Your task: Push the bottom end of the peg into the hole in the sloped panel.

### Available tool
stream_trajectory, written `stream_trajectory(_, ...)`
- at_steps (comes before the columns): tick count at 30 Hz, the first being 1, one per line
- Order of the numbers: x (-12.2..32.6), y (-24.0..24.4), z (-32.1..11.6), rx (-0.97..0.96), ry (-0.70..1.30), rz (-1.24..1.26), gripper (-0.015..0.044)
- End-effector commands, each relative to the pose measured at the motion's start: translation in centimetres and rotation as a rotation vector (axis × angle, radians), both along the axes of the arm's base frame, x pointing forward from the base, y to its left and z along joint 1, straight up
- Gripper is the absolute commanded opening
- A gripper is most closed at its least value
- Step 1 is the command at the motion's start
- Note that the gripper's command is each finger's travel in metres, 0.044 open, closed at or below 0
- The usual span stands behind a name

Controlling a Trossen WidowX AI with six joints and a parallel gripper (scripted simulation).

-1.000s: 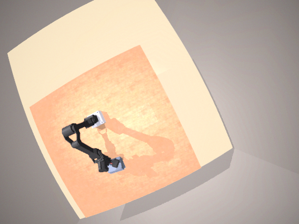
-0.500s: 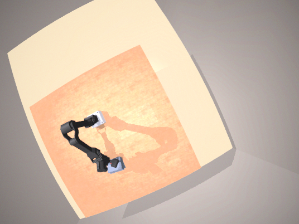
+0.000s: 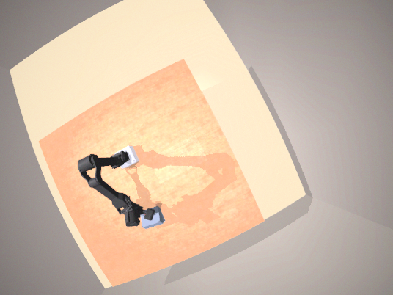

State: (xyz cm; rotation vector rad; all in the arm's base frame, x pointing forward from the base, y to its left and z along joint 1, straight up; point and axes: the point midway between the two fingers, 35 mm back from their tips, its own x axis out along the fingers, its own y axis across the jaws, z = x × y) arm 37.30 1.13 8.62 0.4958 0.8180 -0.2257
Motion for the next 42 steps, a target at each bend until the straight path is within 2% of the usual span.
stream_trajectory(1, -0.4, 0.0, 0.4, -0.001, 0.002, -0.004, 0.0440)
stream_trajectory(42, -3.5, 0.1, 4.3, -0.002, 0.007, -0.002, 0.0440)
